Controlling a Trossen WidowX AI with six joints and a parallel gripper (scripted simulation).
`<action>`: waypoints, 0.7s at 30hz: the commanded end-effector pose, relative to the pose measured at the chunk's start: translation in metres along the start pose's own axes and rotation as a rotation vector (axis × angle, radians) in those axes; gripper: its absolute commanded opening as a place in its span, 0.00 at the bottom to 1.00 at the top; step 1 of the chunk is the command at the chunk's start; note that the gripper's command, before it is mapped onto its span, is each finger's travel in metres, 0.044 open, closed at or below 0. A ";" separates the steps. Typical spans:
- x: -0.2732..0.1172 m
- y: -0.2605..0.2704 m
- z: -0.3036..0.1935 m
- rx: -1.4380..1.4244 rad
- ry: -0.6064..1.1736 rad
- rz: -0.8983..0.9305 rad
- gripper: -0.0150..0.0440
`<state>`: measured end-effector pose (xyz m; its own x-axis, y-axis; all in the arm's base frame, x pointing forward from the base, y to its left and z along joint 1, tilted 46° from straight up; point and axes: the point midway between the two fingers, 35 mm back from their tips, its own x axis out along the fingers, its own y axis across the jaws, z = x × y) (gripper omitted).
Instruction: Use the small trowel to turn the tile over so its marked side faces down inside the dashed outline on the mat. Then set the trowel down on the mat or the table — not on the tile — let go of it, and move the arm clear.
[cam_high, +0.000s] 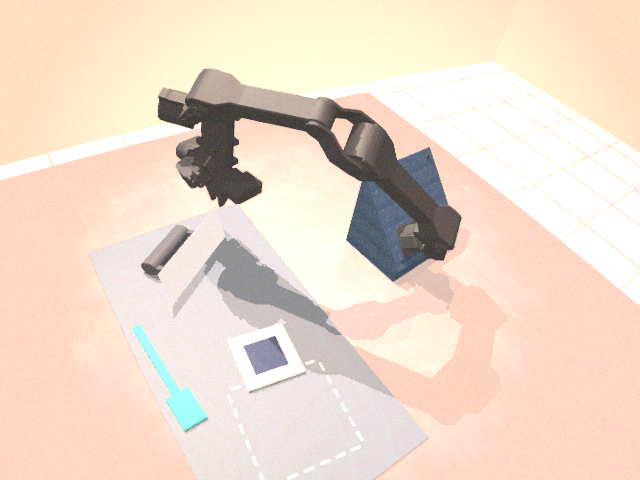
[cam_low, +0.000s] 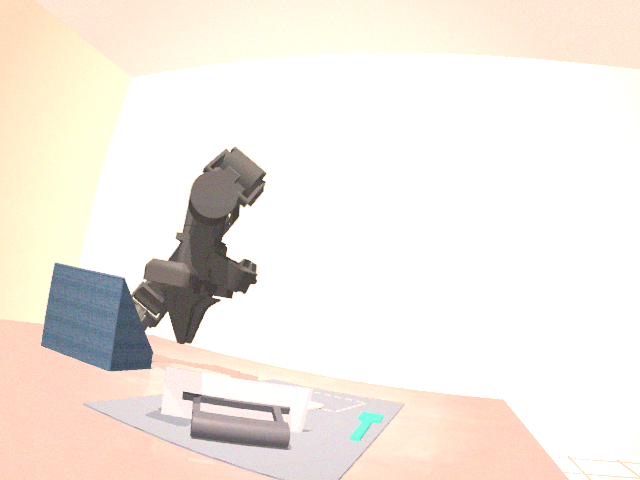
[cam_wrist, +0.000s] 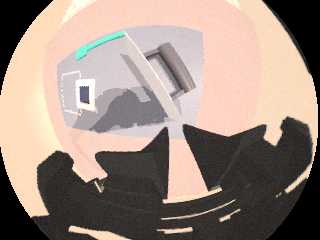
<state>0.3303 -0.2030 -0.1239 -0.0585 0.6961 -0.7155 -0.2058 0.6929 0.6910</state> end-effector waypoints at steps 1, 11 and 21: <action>-0.003 -0.004 0.000 -0.122 0.002 -0.003 0.42; -0.007 -0.012 0.002 -0.381 0.003 -0.003 0.42; -0.003 -0.012 0.002 -0.364 0.001 -0.002 0.42</action>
<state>0.3345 -0.2142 -0.1281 -0.0594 0.6955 -0.7160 -0.5388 0.5815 0.6095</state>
